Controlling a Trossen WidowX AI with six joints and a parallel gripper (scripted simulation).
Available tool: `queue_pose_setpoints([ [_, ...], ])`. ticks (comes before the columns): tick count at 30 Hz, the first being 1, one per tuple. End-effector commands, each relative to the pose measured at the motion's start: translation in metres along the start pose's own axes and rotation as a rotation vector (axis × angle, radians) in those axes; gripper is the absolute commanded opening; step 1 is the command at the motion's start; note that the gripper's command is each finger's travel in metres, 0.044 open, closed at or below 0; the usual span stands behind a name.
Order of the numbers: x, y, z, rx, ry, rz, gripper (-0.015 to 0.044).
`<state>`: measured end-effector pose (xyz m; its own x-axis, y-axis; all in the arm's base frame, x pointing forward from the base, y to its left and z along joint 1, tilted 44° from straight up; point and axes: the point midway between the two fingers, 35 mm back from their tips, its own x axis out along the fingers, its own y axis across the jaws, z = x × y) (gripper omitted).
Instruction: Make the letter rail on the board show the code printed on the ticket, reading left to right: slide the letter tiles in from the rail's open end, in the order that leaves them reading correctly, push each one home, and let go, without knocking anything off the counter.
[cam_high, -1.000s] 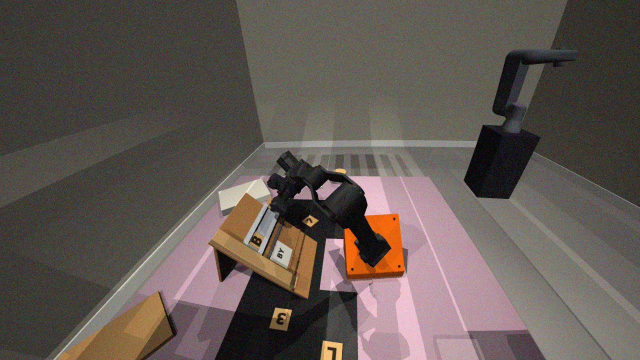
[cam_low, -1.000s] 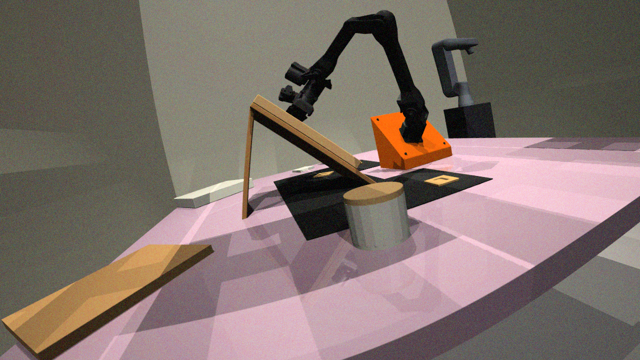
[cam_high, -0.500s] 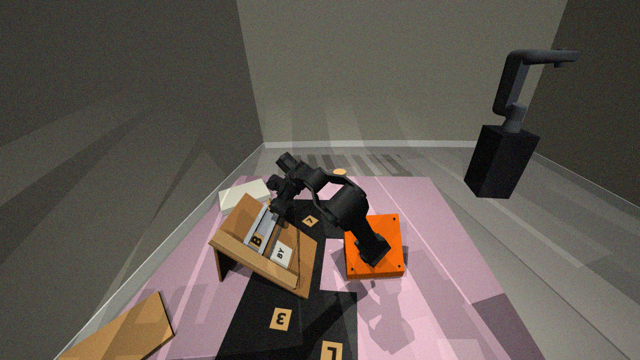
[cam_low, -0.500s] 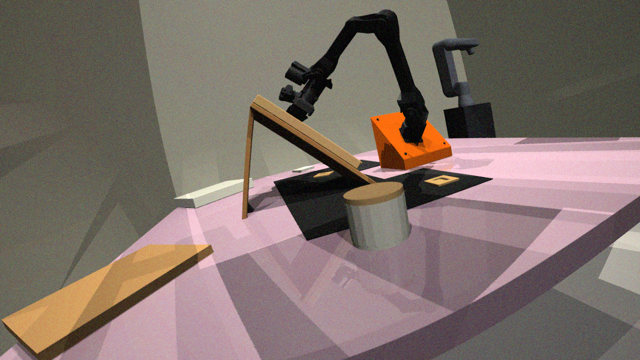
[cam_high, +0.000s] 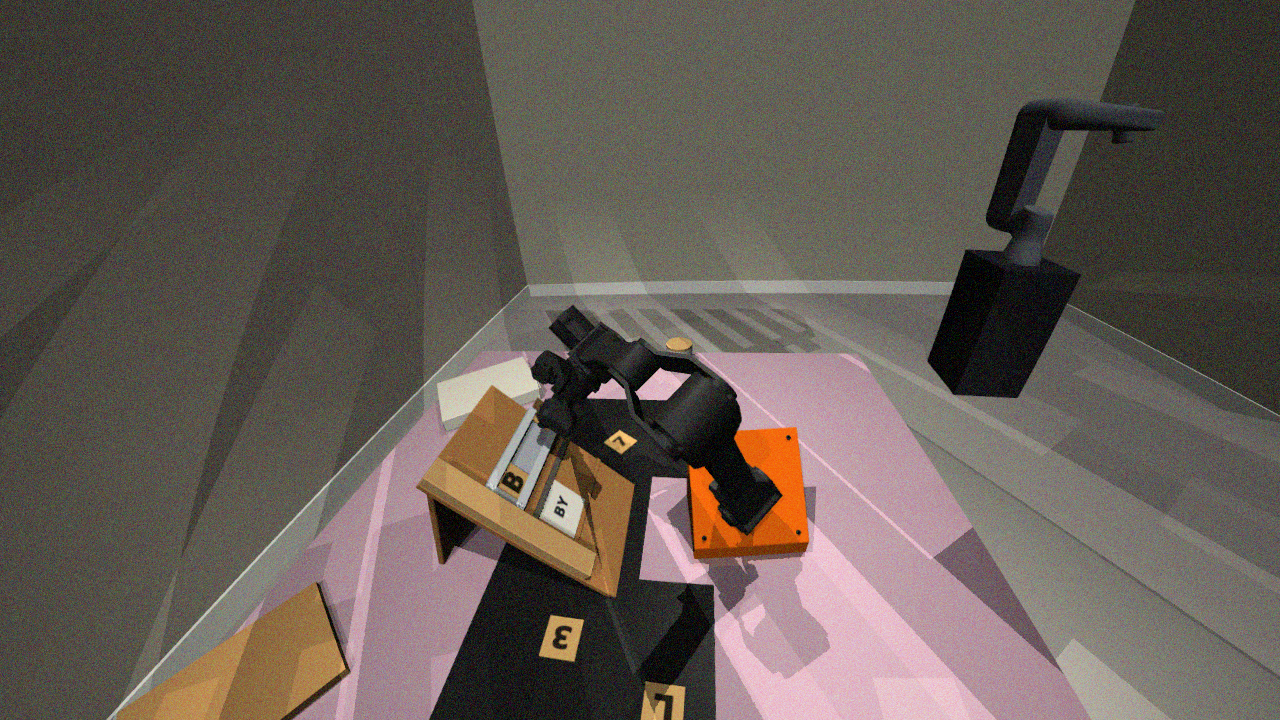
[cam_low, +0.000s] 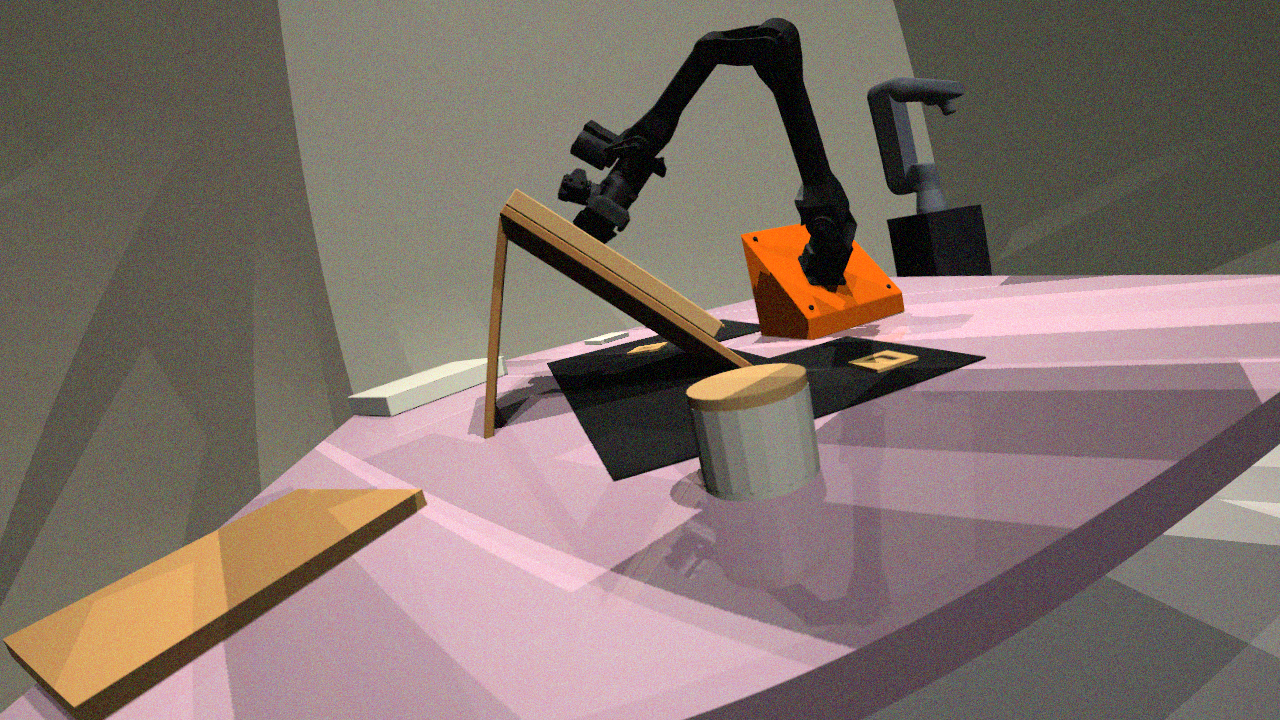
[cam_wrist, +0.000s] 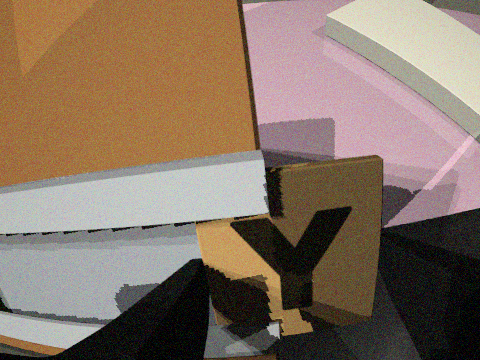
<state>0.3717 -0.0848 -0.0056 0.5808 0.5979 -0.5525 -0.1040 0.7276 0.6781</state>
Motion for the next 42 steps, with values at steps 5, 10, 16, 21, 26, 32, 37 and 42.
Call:
queue_pose_setpoints([
  [5, 0.001, 0.004, -0.001, 0.005, 0.004, -0.003, 0.0000],
  [10, 0.001, 0.007, -0.001, 0.005, 0.004, -0.003, 0.0000],
  [16, 0.001, 0.010, -0.001, 0.006, 0.004, -0.003, 0.0000],
  [21, 0.001, 0.012, -0.001, 0.006, 0.004, -0.003, 0.0000],
  [26, 0.001, 0.015, -0.001, 0.006, 0.004, -0.003, 0.0000],
  [32, 0.001, 0.018, -0.001, 0.006, 0.004, -0.002, 0.0000],
  [37, 0.001, 0.020, -0.001, 0.006, 0.004, -0.002, 0.0000],
  [42, 0.001, 0.023, -0.001, 0.006, 0.004, -0.002, 0.0000],
])
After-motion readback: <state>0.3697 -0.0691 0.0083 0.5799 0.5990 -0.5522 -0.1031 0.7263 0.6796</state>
